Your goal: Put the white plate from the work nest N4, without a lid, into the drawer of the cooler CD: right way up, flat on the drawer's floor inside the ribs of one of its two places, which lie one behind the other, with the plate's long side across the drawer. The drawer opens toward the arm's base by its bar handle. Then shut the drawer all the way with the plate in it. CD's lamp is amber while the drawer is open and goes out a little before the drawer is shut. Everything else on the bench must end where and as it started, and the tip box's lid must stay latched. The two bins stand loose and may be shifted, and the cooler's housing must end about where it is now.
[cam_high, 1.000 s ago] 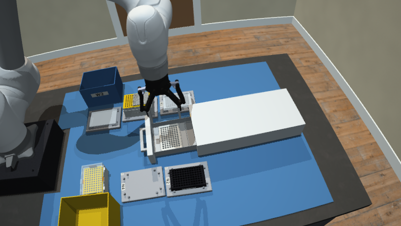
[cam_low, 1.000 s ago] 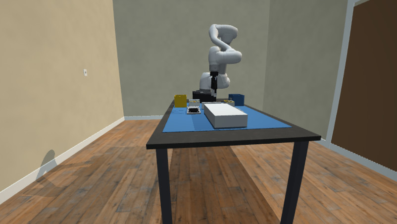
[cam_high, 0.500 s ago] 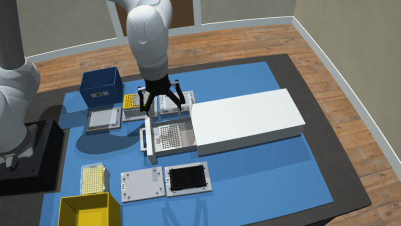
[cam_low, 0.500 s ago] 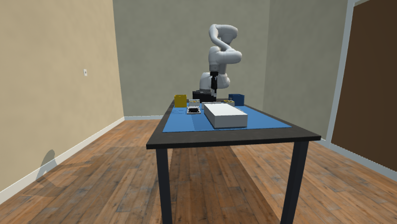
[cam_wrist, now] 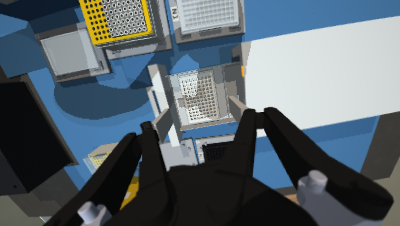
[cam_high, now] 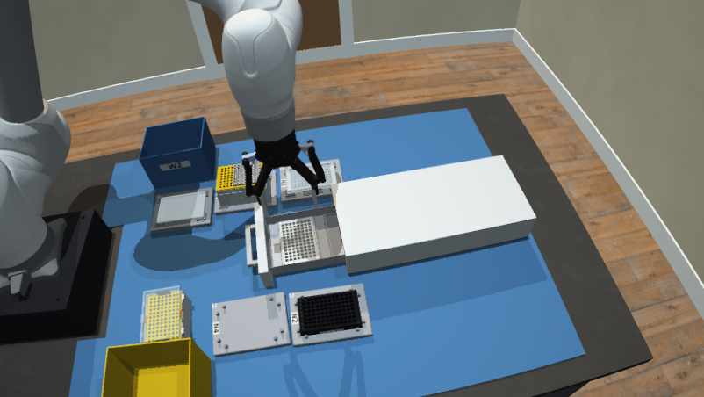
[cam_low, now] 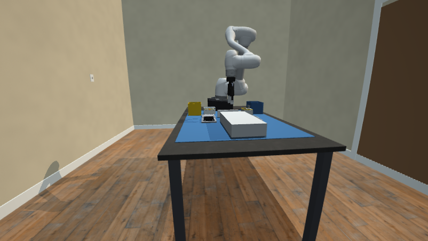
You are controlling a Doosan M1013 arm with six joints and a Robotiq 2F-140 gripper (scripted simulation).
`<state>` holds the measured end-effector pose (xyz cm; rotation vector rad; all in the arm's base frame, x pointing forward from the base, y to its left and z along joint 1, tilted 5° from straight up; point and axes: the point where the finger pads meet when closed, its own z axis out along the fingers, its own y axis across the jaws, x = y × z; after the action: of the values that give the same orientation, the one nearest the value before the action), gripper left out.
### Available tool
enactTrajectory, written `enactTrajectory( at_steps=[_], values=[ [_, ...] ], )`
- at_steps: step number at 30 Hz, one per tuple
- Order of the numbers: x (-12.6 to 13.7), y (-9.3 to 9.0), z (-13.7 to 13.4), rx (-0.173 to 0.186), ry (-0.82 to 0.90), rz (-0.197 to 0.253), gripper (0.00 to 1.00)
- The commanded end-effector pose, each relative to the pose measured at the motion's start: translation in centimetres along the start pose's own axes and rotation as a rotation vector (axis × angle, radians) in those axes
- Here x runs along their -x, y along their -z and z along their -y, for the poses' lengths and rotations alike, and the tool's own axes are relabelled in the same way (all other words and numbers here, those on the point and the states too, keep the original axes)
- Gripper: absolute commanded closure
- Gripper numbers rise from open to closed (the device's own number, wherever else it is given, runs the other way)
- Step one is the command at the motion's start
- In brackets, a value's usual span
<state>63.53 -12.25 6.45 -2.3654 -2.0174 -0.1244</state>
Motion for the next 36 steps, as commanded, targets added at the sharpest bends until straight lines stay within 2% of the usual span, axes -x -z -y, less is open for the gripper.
enactTrajectory(
  at_steps=[1,7,35,36],
  values=[
    [0.3,0.4,-0.2,0.001,-0.006,0.002,0.34],
    [0.3,0.4,-0.2,0.001,-0.006,0.002,0.34],
    [0.6,-1.7,9.5,0.001,-0.006,0.002,0.45],
    [0.6,-1.8,9.9,0.001,-0.006,0.002,1.00]
  ],
)
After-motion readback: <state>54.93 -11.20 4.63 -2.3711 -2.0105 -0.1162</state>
